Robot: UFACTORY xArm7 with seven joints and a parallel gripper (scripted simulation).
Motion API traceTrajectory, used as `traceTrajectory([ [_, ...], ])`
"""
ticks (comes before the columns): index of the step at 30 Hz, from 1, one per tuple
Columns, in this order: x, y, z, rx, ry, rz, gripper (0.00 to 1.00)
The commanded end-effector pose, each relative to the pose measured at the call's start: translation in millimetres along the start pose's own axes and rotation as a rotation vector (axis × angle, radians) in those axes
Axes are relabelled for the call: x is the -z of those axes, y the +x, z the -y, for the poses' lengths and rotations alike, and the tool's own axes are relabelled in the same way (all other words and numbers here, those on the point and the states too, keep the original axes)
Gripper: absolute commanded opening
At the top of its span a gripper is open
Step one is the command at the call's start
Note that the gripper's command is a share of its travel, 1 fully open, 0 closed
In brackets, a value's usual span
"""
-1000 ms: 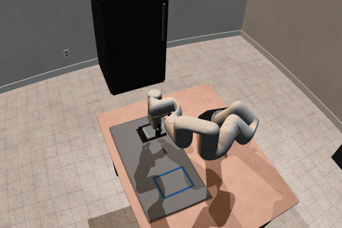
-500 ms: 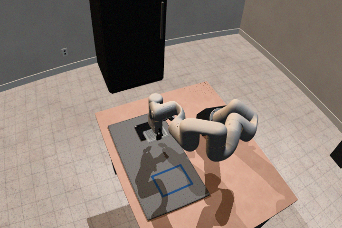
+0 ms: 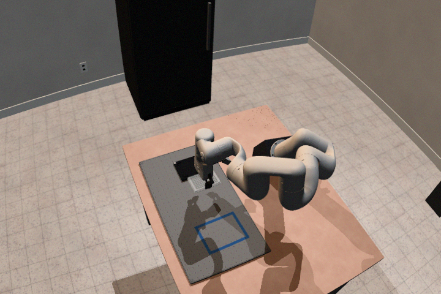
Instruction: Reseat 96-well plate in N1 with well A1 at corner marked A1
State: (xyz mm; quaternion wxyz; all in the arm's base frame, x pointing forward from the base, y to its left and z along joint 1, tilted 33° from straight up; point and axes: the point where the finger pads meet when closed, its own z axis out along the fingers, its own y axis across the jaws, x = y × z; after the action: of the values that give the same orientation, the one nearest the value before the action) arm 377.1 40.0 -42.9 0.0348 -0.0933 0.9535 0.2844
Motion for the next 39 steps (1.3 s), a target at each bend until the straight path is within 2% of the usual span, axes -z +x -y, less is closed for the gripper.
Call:
traceTrajectory([
  [1,1.9,-2.3,-12.5,-0.002,0.006,0.004,0.00],
  [39,-2.4,-13.6,-125.5,-0.002,0.005,0.004,0.00],
])
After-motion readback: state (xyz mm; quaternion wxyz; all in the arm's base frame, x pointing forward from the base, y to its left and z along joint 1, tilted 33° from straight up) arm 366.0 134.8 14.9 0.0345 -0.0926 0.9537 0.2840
